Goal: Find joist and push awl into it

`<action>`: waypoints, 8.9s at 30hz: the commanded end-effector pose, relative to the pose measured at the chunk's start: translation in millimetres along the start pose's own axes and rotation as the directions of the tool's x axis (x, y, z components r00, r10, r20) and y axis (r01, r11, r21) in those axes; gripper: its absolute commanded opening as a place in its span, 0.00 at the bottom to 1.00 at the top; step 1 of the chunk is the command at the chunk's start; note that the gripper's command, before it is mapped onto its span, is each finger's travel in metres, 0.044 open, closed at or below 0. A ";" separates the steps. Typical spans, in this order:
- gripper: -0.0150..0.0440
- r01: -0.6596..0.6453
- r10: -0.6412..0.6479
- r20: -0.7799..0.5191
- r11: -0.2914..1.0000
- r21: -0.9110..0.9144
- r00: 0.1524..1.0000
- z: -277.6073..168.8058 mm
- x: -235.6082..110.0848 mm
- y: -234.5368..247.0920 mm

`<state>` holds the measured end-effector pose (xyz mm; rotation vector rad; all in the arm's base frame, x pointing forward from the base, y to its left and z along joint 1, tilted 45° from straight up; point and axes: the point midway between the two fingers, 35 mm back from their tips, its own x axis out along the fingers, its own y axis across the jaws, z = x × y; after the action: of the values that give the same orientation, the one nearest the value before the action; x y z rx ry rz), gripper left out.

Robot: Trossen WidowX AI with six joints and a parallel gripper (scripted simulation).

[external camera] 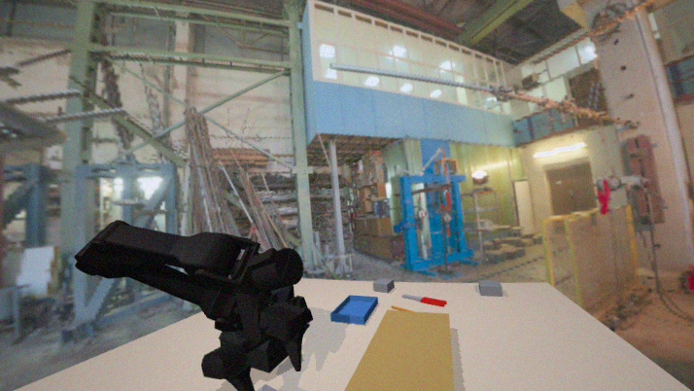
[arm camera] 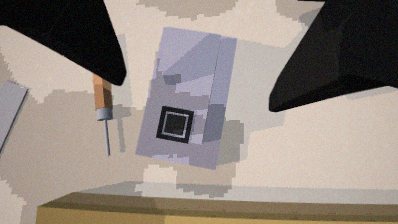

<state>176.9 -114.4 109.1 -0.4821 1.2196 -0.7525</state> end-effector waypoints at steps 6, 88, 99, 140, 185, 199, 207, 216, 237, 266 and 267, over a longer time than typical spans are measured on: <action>1.00 0.005 -0.005 0.003 1.000 0.003 1.000 0.1 -0.6 -10.5; 0.25 -0.022 0.022 -0.013 1.000 0.009 1.000 4.0 2.2 -4.4; 0.25 -0.005 0.005 -0.005 1.000 0.004 1.000 12.6 -40.4 -7.8; 0.25 -0.034 0.034 0.005 0.993 -0.117 0.999 175.4 -25.0 -33.3; 0.25 -0.031 0.032 0.009 0.991 -0.130 0.999 177.3 36.7 -38.1; 0.25 -0.029 0.031 0.010 0.991 -0.130 0.999 171.7 55.3 -38.7; 0.25 -0.029 0.031 0.010 0.991 -0.130 0.999 170.9 56.2 -34.5; 0.25 -0.031 0.032 0.009 0.991 -0.130 0.999 167.2 55.6 -7.1; 0.25 -0.034 0.035 0.008 0.991 -0.130 0.999 158.7 53.8 56.1; 0.25 -0.038 0.040 0.008 0.991 -0.128 0.999 147.1 50.5 143.3; 0.25 -0.038 0.040 0.008 0.991 -0.128 0.999 146.7 50.4 146.3</action>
<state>360.4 -69.6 26.2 -0.5641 1.2668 -0.6409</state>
